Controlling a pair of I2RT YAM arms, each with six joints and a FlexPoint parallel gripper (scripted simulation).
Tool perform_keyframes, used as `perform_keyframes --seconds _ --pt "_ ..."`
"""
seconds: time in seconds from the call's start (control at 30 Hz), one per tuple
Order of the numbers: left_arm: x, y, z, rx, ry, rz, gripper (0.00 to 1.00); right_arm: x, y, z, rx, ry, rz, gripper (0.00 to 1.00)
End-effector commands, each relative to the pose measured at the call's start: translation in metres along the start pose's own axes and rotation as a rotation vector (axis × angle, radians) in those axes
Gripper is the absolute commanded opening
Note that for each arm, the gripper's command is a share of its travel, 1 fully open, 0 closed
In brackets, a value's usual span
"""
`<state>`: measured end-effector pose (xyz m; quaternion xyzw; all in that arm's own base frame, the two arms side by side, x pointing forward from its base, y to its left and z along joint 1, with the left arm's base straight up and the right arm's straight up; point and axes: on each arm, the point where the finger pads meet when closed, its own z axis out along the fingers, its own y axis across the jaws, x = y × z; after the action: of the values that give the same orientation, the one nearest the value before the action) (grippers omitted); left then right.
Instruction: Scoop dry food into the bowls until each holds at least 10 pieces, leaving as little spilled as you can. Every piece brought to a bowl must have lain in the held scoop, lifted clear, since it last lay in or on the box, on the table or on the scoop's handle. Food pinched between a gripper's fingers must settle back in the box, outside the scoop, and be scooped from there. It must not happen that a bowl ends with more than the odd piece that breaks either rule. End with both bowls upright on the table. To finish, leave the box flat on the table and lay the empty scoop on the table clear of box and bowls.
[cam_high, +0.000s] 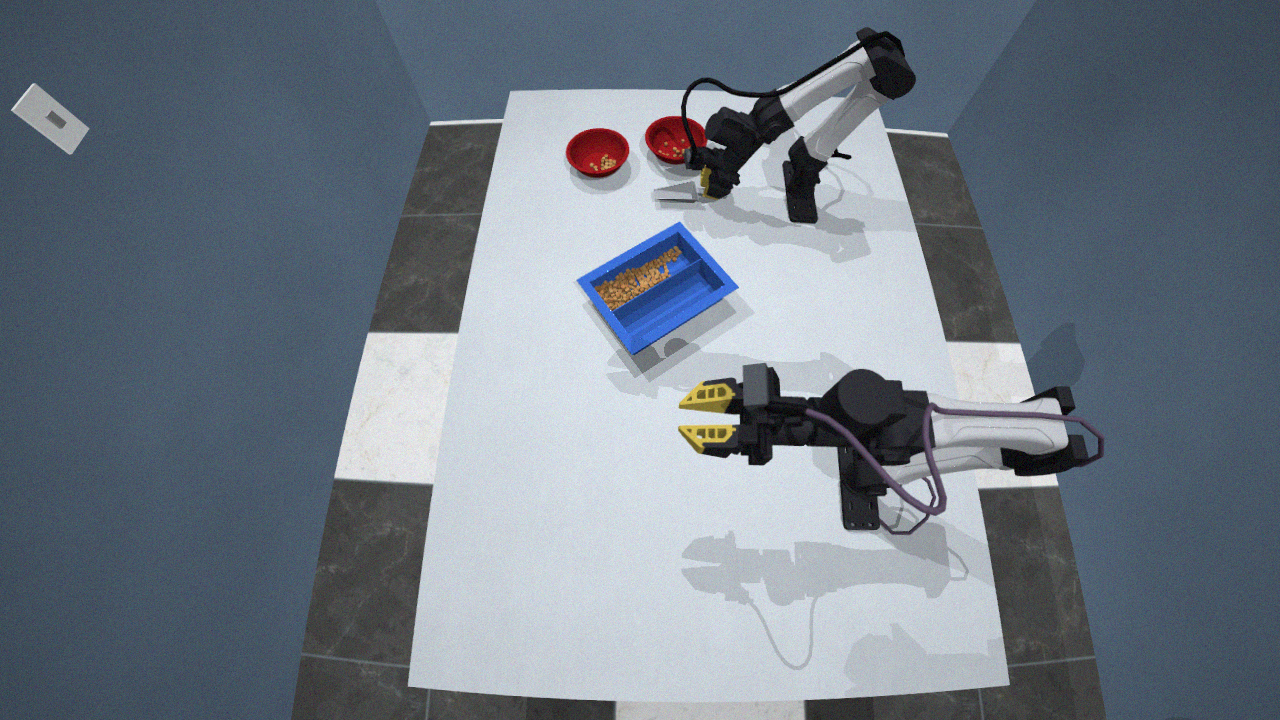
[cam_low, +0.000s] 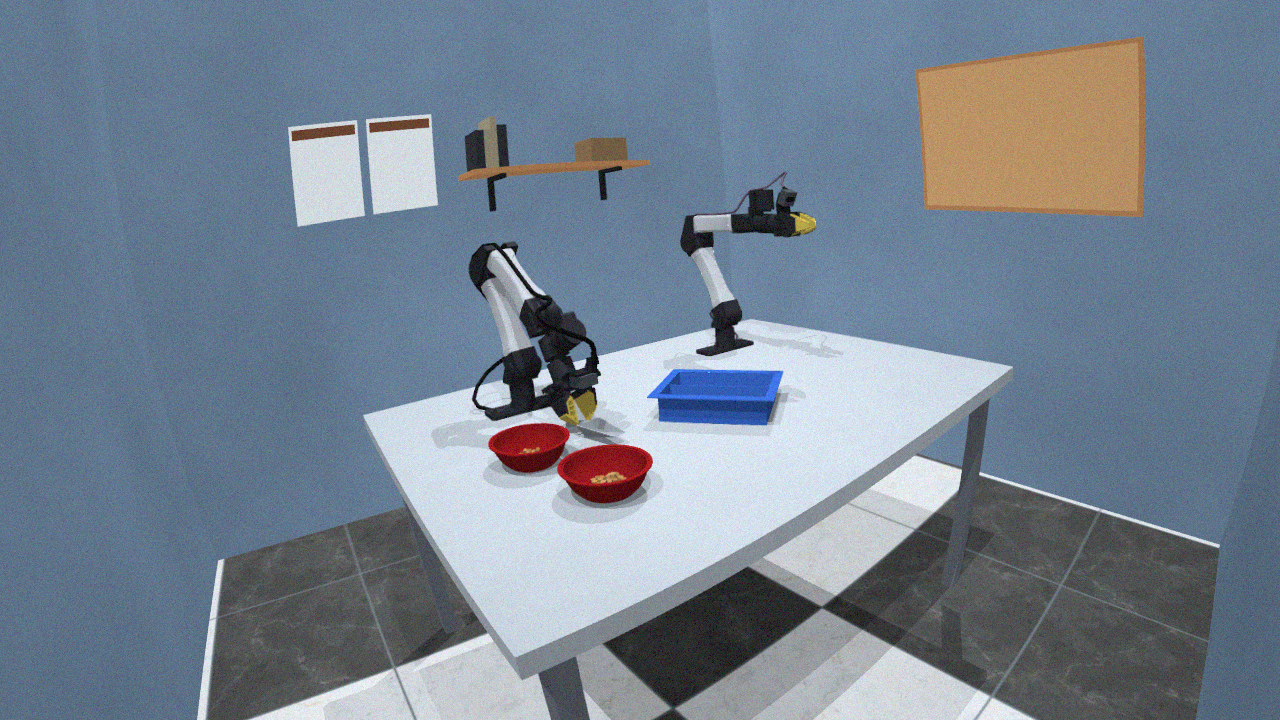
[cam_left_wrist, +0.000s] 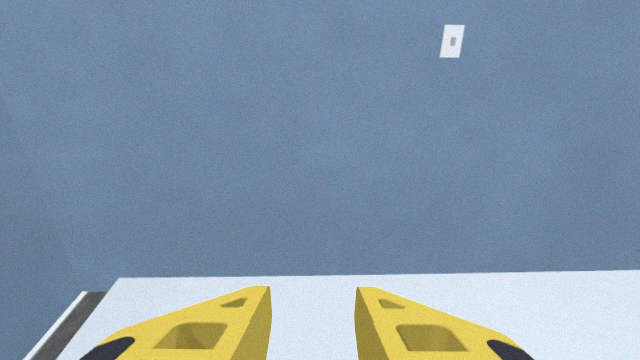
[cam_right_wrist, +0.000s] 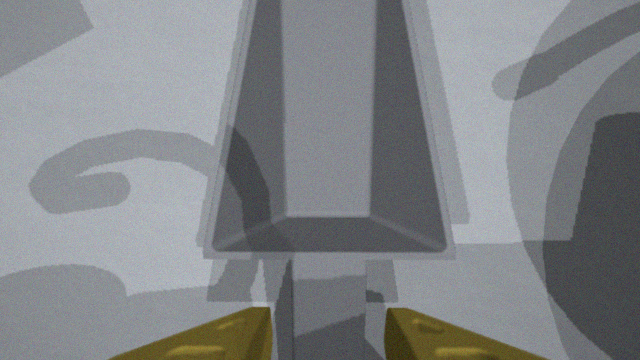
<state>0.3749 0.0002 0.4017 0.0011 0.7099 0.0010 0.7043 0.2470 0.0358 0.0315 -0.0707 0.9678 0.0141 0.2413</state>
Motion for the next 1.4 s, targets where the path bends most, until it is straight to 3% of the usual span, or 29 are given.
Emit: perform_keyframes --seconds 0.0,0.5,0.53,0.57,0.93,1.27,1.3,1.33,1.37 --pt "0.011 -0.002 0.001 0.007 0.025 -0.009 0.28 -0.015 0.000 -0.004 0.002 -0.049 0.004 0.35" --pt "0.011 -0.002 0.001 0.007 0.025 -0.009 0.28 -0.018 0.000 -0.016 0.001 -0.047 0.002 0.35" --pt "0.011 -0.002 0.001 0.007 0.025 -0.009 0.28 -0.005 0.000 -0.011 0.002 -0.006 0.001 0.35" --pt "0.011 -0.002 0.001 0.007 0.025 -0.009 0.28 -0.007 0.001 -0.026 0.002 0.008 0.000 0.35" --pt "0.011 -0.002 0.001 0.007 0.025 -0.009 0.28 -0.016 0.001 -0.072 0.004 0.011 -0.005 0.35" --pt "0.011 -0.002 0.001 0.007 0.025 -0.009 0.28 -0.009 -0.001 -0.057 0.006 0.009 0.004 0.35" --pt "0.011 -0.002 0.001 0.007 0.025 -0.009 0.28 -0.010 -0.001 -0.059 0.006 0.009 0.004 0.35" --pt "0.011 -0.002 0.001 0.007 0.025 -0.009 0.28 -0.042 -0.005 -0.072 0.015 -0.098 0.016 0.35" --pt "0.011 -0.002 0.001 0.007 0.023 -0.010 0.28 -0.045 -0.005 -0.071 0.013 -0.104 0.016 0.35"
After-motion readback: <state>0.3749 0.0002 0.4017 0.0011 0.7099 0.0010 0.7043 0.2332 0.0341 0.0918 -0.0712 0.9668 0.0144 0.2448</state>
